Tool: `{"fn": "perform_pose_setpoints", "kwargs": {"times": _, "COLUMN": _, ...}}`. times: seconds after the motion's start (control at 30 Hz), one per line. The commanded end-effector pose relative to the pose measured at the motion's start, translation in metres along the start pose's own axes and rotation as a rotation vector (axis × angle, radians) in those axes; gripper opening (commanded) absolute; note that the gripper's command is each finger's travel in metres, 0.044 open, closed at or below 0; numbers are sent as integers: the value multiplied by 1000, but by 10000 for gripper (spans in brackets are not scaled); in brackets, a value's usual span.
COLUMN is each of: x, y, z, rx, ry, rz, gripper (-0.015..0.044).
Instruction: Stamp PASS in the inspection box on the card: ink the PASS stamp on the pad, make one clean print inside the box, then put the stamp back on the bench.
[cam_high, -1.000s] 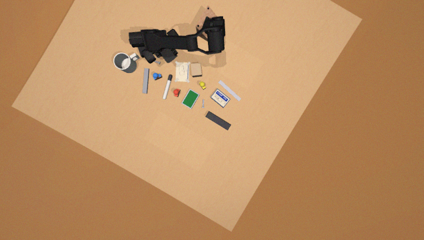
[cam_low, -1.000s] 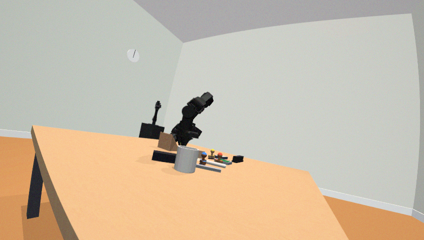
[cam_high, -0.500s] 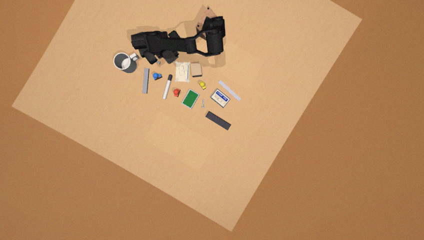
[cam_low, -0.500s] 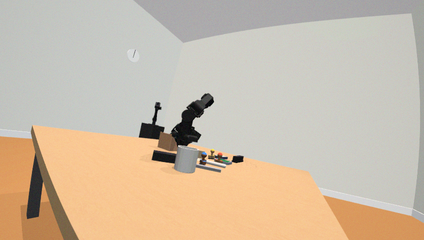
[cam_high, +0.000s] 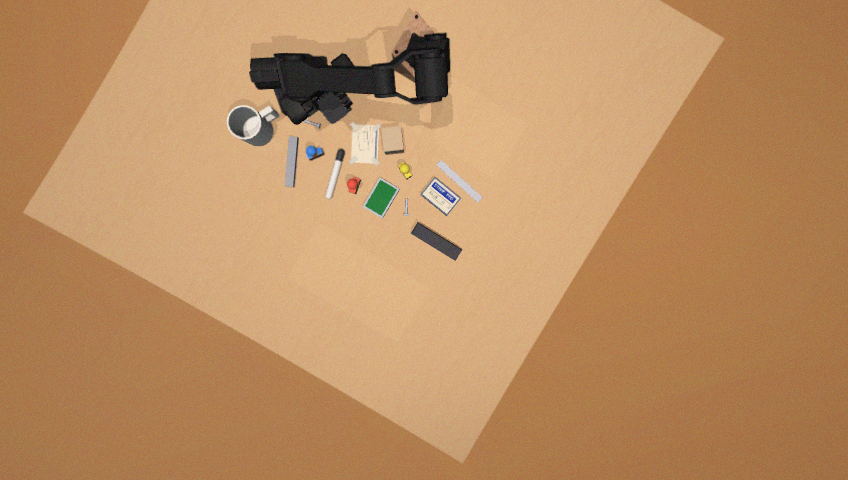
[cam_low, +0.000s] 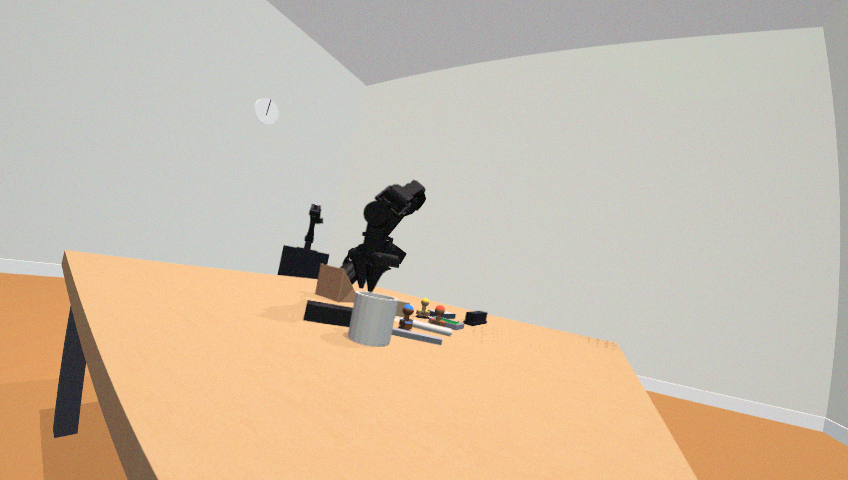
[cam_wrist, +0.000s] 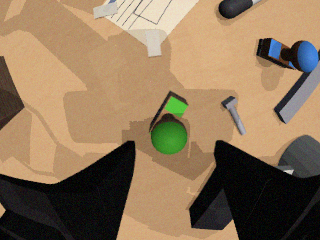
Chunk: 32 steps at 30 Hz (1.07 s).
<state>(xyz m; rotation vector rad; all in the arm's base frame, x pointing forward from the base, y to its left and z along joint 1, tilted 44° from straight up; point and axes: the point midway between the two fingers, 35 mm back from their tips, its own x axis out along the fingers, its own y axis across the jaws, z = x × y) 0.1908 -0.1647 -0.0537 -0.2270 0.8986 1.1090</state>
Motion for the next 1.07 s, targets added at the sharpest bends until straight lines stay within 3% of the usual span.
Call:
{"fn": "perform_pose_setpoints", "kwargs": {"times": 0.0, "x": -62, "y": 1, "z": 0, "rx": -5, "ry": 10, "rz": -24, "gripper": 251}}
{"fn": "perform_pose_setpoints", "kwargs": {"times": 0.07, "x": -74, "y": 4, "z": 0, "rx": -5, "ry": 9, "rz": -23, "gripper": 251}}
{"fn": "perform_pose_setpoints", "kwargs": {"times": 1.03, "x": -73, "y": 3, "z": 1, "rx": -1, "ry": 6, "rz": -27, "gripper": 251}}
